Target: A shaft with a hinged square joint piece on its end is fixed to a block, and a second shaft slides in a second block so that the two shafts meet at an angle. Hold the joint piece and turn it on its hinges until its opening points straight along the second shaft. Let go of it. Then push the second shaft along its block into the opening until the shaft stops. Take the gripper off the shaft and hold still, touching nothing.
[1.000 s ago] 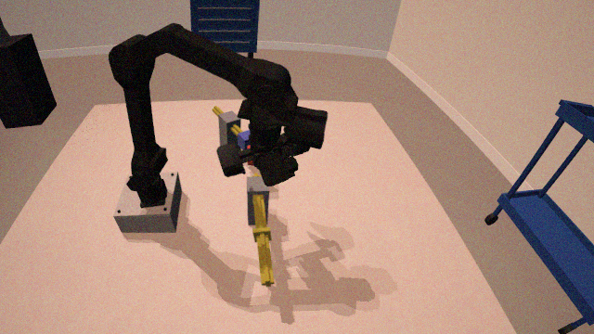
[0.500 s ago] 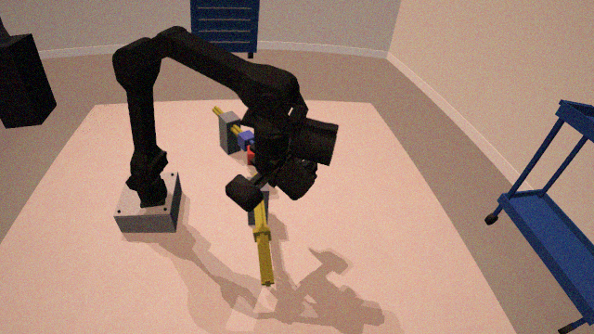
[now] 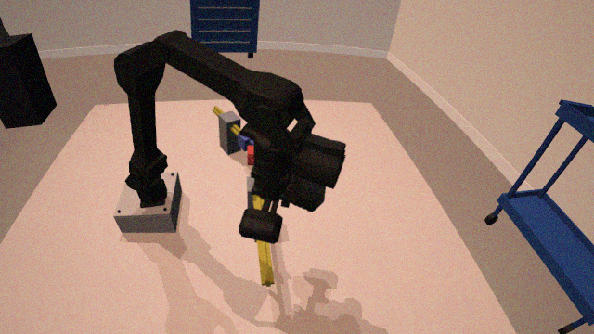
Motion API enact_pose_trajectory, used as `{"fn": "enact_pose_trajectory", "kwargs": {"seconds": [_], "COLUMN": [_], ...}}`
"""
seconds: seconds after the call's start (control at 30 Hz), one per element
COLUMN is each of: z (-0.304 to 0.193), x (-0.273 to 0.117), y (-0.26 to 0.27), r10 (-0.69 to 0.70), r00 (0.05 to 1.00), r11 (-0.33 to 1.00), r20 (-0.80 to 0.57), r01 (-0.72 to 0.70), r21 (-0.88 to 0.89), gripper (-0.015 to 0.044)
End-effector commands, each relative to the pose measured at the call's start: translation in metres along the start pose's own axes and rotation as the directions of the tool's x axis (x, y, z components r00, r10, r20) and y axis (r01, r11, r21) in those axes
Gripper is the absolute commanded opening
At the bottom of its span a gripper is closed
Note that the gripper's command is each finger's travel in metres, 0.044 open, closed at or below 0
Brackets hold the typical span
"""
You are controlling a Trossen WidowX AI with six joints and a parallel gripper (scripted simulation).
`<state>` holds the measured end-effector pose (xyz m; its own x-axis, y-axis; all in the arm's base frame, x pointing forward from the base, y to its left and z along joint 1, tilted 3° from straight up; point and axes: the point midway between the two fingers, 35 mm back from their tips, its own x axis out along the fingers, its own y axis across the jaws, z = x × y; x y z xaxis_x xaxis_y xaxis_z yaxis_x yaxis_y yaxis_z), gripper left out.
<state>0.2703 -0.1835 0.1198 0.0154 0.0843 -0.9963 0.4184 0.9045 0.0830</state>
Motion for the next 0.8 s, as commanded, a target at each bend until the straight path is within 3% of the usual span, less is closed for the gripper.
{"fn": "enact_pose_trajectory", "kwargs": {"seconds": [0.0,0.23,0.4,0.77], "z": [0.003,0.005,0.005,0.006], "x": [-0.002,-0.008,-0.008,0.007], "y": [-0.017,-0.050,-0.053,-0.056], "r10": [-0.040,-0.114,-0.121,-0.110], "r00": [0.999,0.993,0.993,0.994], "r11": [0.994,0.945,0.938,0.994], "r20": [-0.001,-0.004,-0.005,0.019], "r01": [0.039,0.107,0.112,0.110], "r21": [-0.103,-0.309,-0.328,-0.010], "gripper": [0.0440,0.0440,0.0440,0.0440]}}
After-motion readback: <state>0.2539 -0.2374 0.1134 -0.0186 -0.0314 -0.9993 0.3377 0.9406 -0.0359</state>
